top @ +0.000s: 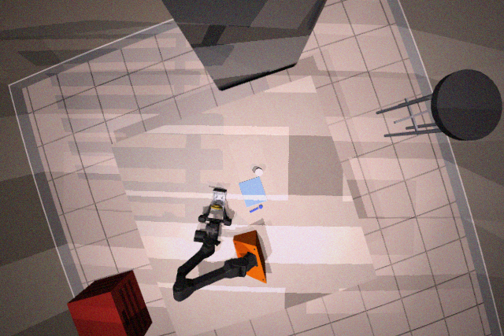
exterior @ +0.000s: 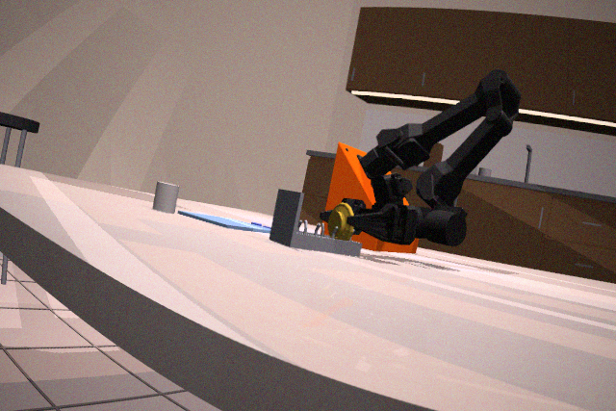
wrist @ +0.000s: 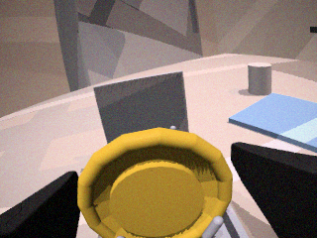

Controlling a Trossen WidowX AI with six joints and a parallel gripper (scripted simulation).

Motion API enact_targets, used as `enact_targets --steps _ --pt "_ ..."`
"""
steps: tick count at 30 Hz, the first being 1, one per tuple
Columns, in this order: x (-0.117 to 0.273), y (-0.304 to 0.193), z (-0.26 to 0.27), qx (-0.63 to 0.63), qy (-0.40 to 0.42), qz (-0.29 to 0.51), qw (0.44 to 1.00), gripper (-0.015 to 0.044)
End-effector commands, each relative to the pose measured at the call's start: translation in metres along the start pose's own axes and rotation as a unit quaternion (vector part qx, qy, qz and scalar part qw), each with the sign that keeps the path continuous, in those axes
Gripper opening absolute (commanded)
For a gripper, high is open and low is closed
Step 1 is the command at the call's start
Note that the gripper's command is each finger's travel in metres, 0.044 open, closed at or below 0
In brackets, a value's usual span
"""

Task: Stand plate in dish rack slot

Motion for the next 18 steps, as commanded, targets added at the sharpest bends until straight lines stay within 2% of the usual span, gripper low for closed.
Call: enact_targets --steps 1,5,18 --pt "0.0 0.0 0.0 0.0 0.0 0.0 1.0 0.04" --pt "0.0 0.006 0.001 0.0 -0.001 0.0 1.0 0.04" --pt "0.007 0.113 0.005 0.01 -0.002 -0.005 1.0 0.04"
Point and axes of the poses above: the point midway between the two fingers, 35 mm back from their tips, its own x axis back along the fingers, its own z axis across the jaws, y = z × x, the point moved 7 cm from there along x, back along the fingers, and after that the axes turned 5 degrees about x, right-handed, at the moved point
